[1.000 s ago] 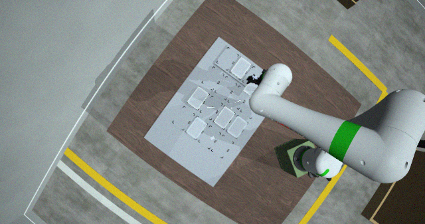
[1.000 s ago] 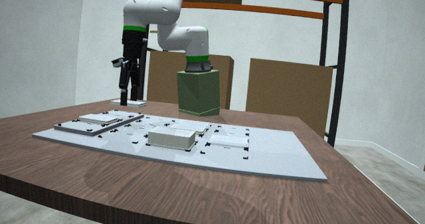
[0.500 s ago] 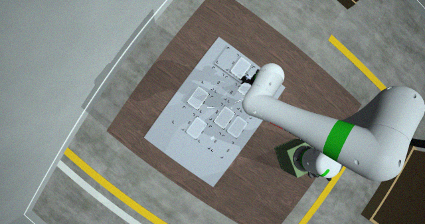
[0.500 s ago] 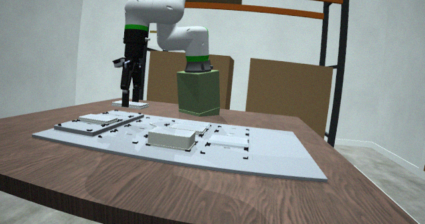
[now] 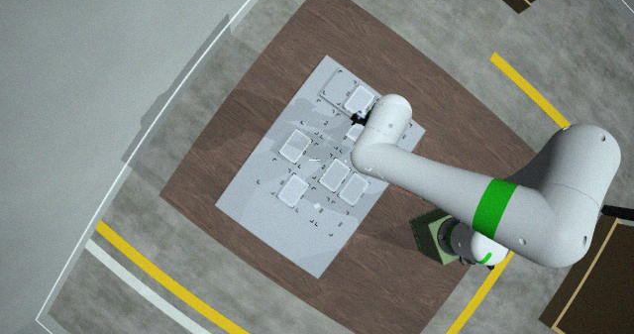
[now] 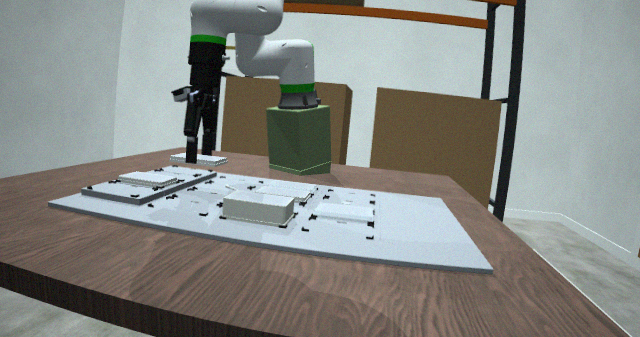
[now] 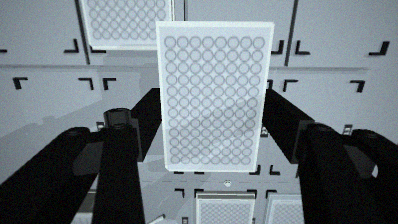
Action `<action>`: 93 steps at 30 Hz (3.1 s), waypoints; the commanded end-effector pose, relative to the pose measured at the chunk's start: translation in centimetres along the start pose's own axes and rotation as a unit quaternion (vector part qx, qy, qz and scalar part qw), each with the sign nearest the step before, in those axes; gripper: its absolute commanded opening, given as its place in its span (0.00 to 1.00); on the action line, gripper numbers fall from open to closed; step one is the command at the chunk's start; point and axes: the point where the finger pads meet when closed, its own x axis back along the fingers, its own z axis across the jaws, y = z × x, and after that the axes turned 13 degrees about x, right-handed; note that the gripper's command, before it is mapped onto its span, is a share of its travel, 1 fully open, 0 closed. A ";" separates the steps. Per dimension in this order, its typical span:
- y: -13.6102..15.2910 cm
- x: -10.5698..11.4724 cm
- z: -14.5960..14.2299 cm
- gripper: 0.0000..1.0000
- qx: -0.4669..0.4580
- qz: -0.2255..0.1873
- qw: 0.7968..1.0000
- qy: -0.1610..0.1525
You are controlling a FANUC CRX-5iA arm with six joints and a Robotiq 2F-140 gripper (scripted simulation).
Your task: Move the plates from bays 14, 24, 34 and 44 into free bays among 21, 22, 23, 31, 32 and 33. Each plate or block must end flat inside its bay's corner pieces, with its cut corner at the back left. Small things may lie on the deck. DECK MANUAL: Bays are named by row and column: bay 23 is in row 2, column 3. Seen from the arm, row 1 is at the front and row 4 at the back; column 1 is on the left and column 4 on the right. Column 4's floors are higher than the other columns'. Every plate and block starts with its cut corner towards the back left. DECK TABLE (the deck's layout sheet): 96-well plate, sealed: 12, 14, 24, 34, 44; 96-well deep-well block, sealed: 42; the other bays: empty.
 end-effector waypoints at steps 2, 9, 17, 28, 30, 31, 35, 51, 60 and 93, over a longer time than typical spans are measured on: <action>0.5 0.1 -1.2 0.10 0.000 0.000 1.000 -0.001; 1.3 0.1 -2.9 0.10 0.000 0.000 1.000 -0.001; 1.9 0.1 -4.4 0.10 0.000 0.000 1.000 -0.001; 3.1 0.1 -7.0 0.10 0.000 0.000 1.000 -0.001; 3.2 0.1 -7.3 0.10 0.000 0.000 1.000 -0.001; 3.2 0.1 -7.3 0.10 0.000 0.000 1.000 -0.001; 3.7 0.1 -8.3 0.10 0.000 0.000 1.000 -0.001; 4.1 0.1 -9.2 0.10 0.000 0.000 1.000 -0.001; 4.1 -1.1 -9.1 0.10 0.000 0.000 1.000 -0.001; 4.0 -5.0 -9.1 0.10 0.000 0.000 1.000 -0.001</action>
